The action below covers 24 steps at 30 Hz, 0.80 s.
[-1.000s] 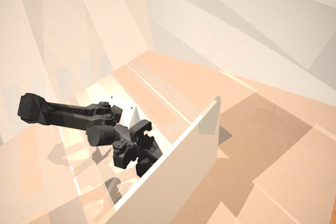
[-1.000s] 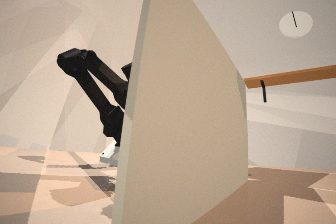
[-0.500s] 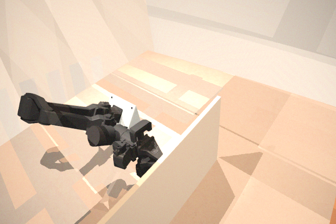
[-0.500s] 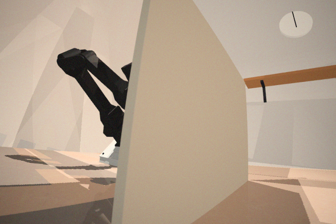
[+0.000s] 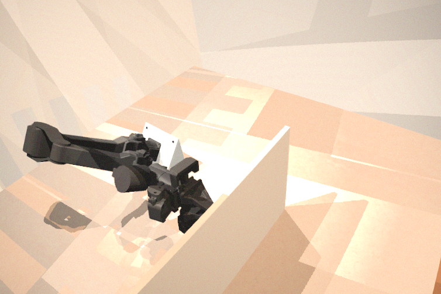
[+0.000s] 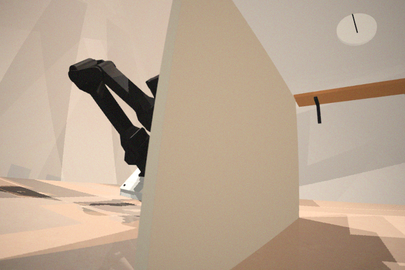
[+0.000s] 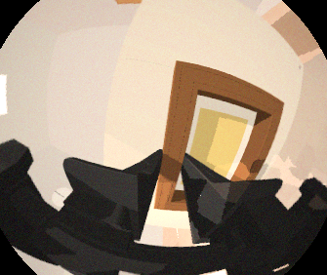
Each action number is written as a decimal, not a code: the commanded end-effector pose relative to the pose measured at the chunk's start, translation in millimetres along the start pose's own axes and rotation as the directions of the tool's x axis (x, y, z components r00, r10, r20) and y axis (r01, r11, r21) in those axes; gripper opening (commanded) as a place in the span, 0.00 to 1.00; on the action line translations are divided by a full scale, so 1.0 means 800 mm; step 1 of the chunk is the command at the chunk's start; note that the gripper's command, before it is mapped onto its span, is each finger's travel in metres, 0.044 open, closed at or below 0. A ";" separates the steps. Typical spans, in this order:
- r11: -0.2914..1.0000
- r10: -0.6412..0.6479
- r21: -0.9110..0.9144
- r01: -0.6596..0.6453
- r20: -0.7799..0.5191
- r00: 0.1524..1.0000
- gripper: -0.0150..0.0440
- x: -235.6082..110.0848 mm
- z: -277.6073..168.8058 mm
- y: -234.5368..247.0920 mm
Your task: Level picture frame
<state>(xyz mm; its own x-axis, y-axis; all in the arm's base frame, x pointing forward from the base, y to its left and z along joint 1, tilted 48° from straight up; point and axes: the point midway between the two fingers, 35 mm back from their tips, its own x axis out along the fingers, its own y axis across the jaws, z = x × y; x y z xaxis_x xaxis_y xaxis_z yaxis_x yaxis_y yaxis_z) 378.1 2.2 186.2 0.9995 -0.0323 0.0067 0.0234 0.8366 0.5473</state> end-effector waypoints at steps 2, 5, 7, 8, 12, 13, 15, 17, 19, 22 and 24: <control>1.000 0.012 0.005 -0.012 0.001 1.000 0.25 0.000 0.002 0.004; 1.000 0.012 0.005 -0.012 0.001 1.000 0.25 0.000 0.002 0.005; 1.000 0.012 0.005 -0.013 0.001 1.000 0.25 0.000 0.003 0.005; 1.000 0.012 0.005 -0.013 0.001 1.000 0.25 0.000 0.004 0.005; 1.000 0.013 0.005 -0.013 0.001 1.000 0.25 0.000 0.007 0.006; 1.000 0.013 0.005 -0.013 0.001 1.000 0.25 0.000 0.008 0.006; 1.000 0.013 0.005 -0.013 0.001 1.000 0.25 0.000 0.009 0.007; 1.000 0.013 0.005 -0.013 0.001 1.000 0.25 0.000 0.010 0.007; 1.000 0.013 0.005 -0.013 0.001 1.000 0.25 0.000 0.010 0.008; 1.000 0.013 0.005 -0.013 0.001 1.000 0.25 0.000 0.010 0.007; 1.000 0.013 0.005 -0.013 0.001 1.000 0.25 0.000 0.010 0.006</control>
<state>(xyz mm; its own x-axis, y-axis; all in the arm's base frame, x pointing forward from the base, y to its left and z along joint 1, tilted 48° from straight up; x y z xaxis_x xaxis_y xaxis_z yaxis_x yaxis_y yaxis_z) 378.0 0.4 191.4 0.9993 -0.0360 0.0027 0.0287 0.8366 0.5471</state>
